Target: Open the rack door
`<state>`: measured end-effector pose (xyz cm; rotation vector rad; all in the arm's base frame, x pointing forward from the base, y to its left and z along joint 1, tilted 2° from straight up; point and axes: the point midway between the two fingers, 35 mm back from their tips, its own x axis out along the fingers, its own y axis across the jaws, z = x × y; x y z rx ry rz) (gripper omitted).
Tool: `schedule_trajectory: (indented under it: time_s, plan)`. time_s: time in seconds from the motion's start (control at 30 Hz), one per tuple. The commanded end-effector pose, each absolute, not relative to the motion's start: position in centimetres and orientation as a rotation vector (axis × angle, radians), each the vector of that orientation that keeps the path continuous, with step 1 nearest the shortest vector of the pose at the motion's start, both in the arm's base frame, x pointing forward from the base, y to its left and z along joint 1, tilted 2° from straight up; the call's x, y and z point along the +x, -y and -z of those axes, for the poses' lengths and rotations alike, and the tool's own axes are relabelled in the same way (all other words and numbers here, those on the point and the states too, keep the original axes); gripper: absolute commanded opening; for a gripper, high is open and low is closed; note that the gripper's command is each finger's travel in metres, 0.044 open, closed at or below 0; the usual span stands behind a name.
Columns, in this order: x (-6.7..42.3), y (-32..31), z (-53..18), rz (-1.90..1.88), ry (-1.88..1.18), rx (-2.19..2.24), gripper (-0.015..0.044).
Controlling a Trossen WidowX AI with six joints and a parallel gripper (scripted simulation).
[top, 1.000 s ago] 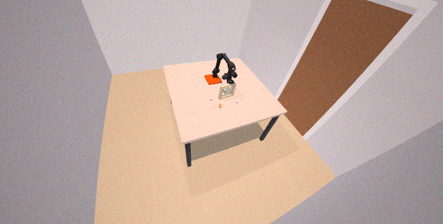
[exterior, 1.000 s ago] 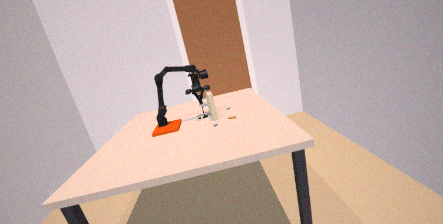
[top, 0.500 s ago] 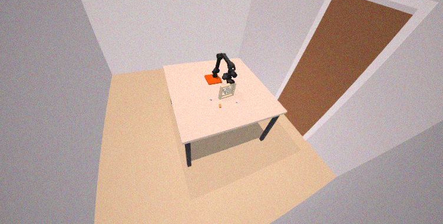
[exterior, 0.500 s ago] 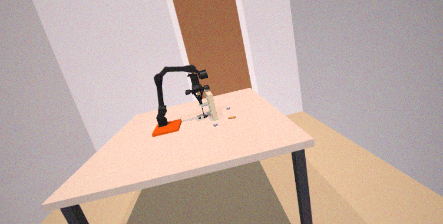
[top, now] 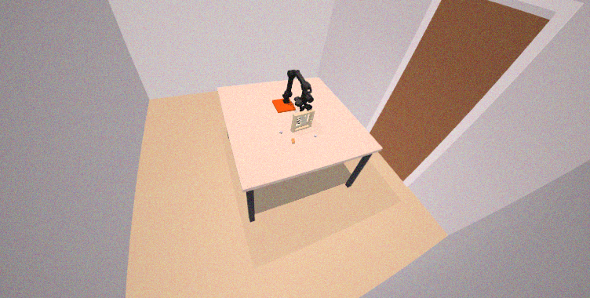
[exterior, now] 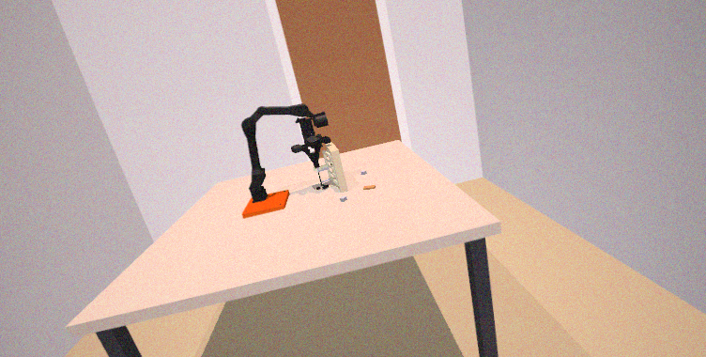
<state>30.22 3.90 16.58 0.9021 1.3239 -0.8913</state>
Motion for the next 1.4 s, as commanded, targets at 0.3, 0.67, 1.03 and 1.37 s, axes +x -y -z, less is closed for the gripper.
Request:
schedule_trajectory:
  time_s: [0.3,0.67,1.03,1.37]
  plan:
    - [28.9,-2.4,-16.5,0.707,-1.391,0.711,0.0022]
    - [27.7,-0.8,-16.5,0.582,-1.432,0.576,0.0022]
    - [26.8,1.0,-16.5,0.464,-1.463,0.448,0.0022]
    - [26.2,2.8,-16.5,0.358,-1.486,0.333,0.0022]
